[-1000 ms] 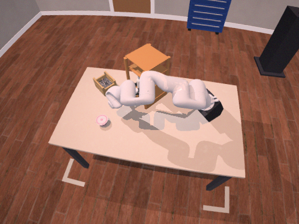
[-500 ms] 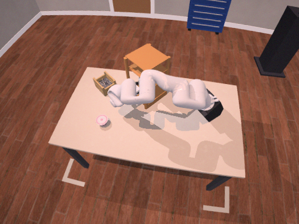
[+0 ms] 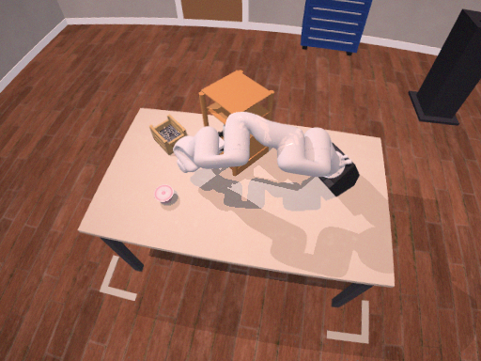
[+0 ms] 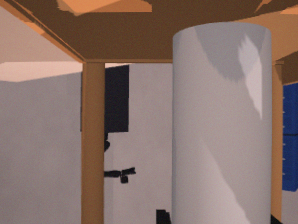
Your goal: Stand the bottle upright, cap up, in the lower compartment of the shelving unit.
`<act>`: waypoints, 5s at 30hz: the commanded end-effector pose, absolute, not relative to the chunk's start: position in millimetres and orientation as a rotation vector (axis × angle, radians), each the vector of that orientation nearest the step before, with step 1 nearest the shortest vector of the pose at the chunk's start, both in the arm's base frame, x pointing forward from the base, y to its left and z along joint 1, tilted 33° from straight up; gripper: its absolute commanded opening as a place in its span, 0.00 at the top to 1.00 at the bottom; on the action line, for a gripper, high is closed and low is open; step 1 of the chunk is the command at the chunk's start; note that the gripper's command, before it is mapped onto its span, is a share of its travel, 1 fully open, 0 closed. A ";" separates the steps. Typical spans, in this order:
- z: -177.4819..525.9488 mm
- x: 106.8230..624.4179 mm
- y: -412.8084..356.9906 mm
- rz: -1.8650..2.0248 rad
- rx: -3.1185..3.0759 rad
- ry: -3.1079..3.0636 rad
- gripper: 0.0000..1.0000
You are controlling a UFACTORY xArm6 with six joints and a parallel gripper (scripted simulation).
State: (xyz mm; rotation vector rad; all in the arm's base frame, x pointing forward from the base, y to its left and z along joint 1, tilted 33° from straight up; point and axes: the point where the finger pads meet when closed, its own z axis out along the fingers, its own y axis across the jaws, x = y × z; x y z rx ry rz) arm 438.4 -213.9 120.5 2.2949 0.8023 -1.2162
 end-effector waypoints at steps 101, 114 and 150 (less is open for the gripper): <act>121.8 470.3 -188.0 -1.213 2.296 0.799 0.33; 145.1 496.7 -161.7 -1.213 2.296 0.799 0.33; 176.2 532.0 -126.5 -1.213 2.296 0.799 0.33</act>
